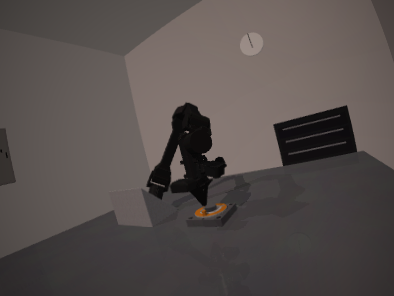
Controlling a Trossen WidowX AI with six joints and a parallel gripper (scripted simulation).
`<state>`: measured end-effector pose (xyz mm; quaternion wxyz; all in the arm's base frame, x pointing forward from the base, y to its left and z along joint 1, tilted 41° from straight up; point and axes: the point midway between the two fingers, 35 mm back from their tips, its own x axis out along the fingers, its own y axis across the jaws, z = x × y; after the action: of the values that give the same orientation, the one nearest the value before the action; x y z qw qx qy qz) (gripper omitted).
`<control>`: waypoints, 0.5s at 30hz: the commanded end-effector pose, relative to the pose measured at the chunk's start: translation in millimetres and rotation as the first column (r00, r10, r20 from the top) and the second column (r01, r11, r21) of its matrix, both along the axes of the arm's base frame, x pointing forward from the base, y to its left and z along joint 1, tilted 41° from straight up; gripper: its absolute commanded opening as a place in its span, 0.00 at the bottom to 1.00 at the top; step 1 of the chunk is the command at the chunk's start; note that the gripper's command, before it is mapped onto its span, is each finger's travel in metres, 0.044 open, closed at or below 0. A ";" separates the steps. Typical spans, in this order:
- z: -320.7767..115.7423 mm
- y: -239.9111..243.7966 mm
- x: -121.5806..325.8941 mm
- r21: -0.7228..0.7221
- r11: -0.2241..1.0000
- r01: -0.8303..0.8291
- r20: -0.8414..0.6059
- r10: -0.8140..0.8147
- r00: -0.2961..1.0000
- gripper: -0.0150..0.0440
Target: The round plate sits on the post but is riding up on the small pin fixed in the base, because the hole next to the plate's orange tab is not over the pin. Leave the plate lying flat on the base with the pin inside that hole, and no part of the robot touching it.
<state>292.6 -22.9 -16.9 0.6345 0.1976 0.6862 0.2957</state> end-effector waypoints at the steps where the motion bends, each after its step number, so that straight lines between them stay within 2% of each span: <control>1: 17.3 -14.5 2.1 -0.010 1.000 0.002 0.016 -0.002 1.000 0.25; 15: 12.5 -10.6 2.5 -0.005 1.000 0.008 0.012 -0.008 1.000 0.25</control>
<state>295.0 -33.5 -4.1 0.6404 0.1965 0.6821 0.2933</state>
